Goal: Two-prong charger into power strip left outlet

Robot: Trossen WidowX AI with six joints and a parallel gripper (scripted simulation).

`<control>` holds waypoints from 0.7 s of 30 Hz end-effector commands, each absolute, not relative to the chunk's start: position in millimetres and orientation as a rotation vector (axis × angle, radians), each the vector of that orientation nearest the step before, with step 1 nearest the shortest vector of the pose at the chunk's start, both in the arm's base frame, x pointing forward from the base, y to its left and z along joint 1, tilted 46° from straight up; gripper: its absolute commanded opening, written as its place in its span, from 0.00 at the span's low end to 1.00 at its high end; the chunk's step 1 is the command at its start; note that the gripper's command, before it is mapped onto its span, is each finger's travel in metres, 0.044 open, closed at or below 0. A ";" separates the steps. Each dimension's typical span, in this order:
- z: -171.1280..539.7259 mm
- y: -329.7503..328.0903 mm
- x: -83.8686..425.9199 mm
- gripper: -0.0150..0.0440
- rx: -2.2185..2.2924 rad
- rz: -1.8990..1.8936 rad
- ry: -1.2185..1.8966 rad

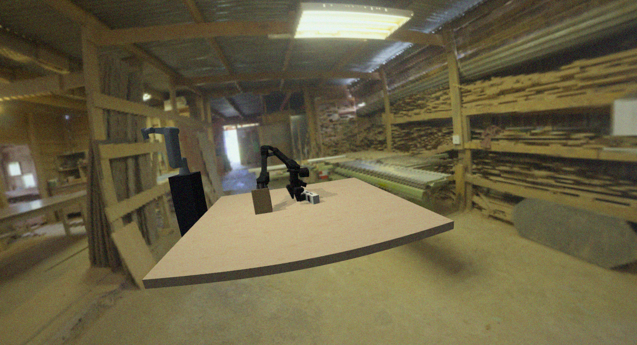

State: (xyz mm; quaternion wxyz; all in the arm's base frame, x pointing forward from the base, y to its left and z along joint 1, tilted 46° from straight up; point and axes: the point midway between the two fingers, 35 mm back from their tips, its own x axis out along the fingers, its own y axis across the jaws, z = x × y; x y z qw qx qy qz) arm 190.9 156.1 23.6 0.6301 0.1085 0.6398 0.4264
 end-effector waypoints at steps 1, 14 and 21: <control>22.1 154.1 184.4 1.00 0.247 0.983 1.463; 18.2 148.8 170.5 1.00 0.248 0.983 1.464; 44.0 131.5 190.4 1.00 0.381 0.906 1.235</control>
